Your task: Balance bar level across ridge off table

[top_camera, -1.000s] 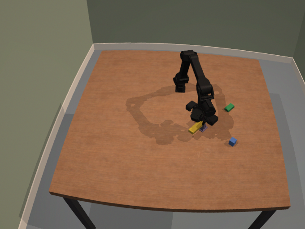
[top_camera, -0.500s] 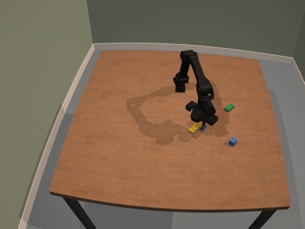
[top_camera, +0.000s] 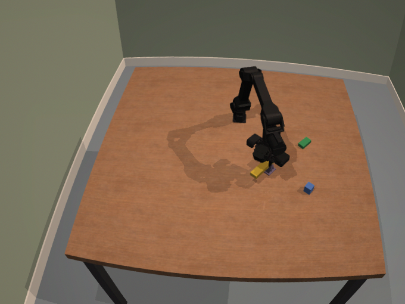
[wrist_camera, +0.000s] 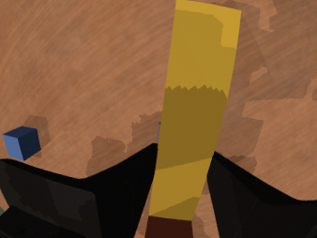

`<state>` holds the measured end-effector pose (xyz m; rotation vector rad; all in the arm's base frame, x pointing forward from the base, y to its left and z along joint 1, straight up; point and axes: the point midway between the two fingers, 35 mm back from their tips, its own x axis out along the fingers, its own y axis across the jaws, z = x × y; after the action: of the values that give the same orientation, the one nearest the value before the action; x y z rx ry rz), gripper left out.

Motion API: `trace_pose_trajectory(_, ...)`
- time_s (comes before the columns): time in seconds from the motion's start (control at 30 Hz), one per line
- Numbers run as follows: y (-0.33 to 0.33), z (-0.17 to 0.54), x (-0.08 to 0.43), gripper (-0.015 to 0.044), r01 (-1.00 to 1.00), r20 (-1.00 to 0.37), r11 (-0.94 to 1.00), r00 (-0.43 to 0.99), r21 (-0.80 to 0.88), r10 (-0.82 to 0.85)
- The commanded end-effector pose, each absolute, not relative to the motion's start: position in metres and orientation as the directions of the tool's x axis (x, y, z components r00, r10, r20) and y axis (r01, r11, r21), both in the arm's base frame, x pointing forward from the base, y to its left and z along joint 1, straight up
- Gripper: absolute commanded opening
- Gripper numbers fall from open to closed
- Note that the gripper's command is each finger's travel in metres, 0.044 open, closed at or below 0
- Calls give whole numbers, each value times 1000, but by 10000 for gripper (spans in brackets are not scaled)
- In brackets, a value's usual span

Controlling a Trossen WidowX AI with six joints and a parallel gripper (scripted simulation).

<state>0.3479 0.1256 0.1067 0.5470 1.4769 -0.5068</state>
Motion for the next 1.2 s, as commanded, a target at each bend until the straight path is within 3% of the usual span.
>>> trace_pose_trajectory(0.0,126,107,348,0,625,-999,780,35,33,14)
trace_pose_trajectory(0.1,126,107,348,0,625,-999,780,35,33,14)
trace_pose_trajectory(0.33,126,107,348,167,625,-999,780,35,33,14)
trace_pose_trajectory(1.17,126,107,348,170,625,-999,780,35,33,14)
